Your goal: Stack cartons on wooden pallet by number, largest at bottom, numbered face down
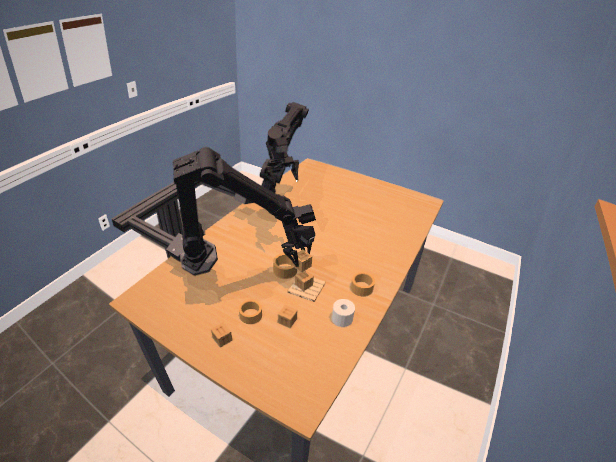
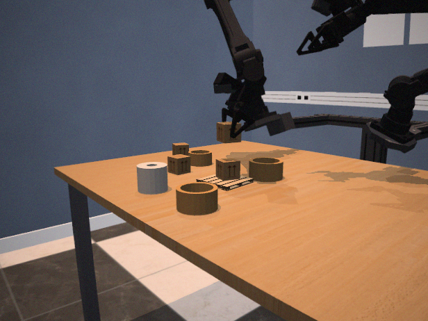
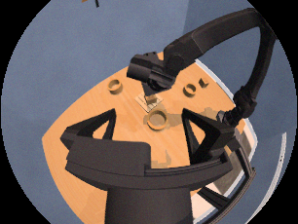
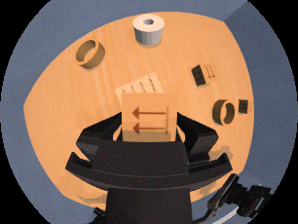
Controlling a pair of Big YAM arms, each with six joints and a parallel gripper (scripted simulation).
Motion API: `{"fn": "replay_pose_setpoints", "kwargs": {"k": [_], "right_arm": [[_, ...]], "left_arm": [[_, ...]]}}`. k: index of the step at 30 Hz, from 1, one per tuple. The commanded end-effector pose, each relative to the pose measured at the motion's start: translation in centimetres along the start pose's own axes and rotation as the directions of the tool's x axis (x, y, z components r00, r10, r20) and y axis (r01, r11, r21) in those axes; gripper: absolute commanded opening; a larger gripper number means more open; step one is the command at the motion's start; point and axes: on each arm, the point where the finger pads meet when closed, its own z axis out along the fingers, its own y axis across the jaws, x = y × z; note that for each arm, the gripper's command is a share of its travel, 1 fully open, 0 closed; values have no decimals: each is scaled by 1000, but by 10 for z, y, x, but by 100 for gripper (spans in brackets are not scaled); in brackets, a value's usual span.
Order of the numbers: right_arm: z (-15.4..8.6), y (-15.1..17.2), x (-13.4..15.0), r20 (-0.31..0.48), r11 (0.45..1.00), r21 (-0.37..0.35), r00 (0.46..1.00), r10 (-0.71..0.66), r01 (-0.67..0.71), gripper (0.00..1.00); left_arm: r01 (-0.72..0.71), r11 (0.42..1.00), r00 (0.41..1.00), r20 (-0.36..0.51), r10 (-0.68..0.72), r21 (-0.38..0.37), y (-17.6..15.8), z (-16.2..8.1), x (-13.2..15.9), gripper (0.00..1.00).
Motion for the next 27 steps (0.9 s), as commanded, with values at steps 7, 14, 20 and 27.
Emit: {"fn": "replay_pose_setpoints", "kwargs": {"k": [7,14,20,27], "right_arm": [[-5,11,-12,16,1000,-24,1000,7,-6,50],[-8,26,-22,14,1000,-23,1000,-4,4,50],[8,15,-14,8,1000,-12,1000,2,-1,50],[18,14,-7,8,1000,-12,1000,1,-1,50]], "left_arm": [[28,999,997,74,-29,19,0,-11,-42,100],[28,999,997,74,-29,19,0,-11,-42,100],[5,1000,999,44,-6,13,-1,-6,-24,100],[5,1000,999,44,-6,13,-1,-6,-24,100]]}}
